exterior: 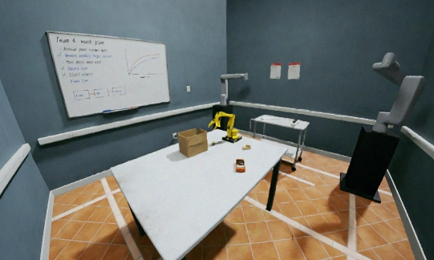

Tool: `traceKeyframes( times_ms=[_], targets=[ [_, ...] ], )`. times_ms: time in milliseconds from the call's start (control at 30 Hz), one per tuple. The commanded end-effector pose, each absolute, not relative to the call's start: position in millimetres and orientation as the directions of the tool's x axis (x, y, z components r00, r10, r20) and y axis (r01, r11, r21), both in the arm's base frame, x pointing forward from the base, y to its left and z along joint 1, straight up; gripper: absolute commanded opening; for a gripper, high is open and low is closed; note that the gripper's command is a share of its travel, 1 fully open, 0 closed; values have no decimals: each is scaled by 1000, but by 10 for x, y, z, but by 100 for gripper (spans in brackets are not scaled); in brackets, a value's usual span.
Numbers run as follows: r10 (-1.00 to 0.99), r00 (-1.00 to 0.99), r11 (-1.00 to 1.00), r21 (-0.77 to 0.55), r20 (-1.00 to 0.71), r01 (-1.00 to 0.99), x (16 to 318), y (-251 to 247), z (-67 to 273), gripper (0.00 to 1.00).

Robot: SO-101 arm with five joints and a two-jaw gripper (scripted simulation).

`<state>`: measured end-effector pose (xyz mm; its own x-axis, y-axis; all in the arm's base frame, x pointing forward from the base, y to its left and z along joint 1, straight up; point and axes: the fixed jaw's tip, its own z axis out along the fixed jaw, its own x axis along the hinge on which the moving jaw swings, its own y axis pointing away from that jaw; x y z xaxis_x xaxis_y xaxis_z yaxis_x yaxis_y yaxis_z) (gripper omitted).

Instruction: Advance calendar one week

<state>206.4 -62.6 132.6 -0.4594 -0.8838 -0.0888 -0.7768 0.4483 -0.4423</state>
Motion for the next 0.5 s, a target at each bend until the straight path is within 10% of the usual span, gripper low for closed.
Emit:
traceKeyframes(
  times_ms=[0,467],
  targets=[
    [-884,-458,443,-479,-93,-758,2048,-645,1418,35],
    [-897,-433,422,-480,-95,-769,2070,-583,1422,35]
  ],
)
